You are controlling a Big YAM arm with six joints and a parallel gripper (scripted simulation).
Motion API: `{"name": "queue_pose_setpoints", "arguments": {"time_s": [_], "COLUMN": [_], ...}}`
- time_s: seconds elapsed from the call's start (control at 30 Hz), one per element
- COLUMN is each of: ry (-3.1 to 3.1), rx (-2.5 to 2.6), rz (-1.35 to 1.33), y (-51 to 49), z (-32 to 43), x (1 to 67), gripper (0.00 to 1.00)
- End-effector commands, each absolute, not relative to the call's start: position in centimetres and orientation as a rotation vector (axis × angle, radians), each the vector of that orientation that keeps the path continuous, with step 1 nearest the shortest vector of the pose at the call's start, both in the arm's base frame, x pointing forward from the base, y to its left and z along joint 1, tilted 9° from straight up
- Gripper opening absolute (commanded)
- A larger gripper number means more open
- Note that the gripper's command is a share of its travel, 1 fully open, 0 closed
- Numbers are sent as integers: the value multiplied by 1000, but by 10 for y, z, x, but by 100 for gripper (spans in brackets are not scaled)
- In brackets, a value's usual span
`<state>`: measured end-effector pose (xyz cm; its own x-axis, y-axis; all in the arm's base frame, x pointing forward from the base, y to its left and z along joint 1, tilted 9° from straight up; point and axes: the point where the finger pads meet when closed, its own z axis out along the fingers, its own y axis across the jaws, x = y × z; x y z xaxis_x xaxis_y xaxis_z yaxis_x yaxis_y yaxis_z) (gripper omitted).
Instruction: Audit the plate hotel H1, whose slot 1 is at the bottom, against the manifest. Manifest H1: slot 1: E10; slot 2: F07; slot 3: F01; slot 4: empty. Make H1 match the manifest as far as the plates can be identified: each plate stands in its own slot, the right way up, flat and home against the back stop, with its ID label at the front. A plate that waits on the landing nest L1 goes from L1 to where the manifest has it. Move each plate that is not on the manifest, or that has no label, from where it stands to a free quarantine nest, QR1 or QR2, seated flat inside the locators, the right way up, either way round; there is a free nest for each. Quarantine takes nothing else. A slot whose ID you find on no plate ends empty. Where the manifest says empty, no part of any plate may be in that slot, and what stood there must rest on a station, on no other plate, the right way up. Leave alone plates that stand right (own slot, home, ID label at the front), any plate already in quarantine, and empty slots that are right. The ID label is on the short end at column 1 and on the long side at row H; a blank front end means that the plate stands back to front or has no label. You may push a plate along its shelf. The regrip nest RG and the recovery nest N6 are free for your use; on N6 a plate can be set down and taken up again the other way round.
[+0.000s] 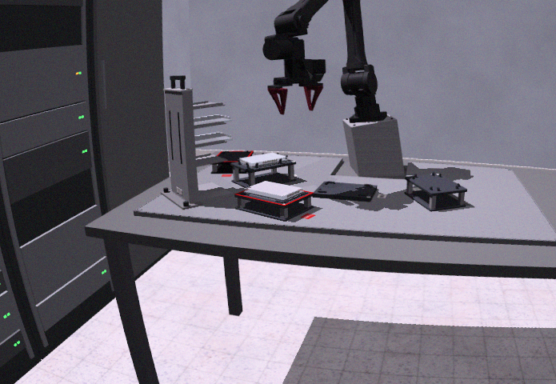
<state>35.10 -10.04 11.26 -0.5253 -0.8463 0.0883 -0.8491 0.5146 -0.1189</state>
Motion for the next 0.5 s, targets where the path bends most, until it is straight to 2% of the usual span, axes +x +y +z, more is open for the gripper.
{"name": "queue_pose_setpoints", "arguments": {"time_s": [0.0,0.23,0.47], "ry": [-2775,-2842,-2930], "rx": [1538,1452,1212], "rz": [331,352,290], "y": [-104,-117,-132], "z": [153,156,135], "x": [378,377,345], "gripper": [100,100,100]}}
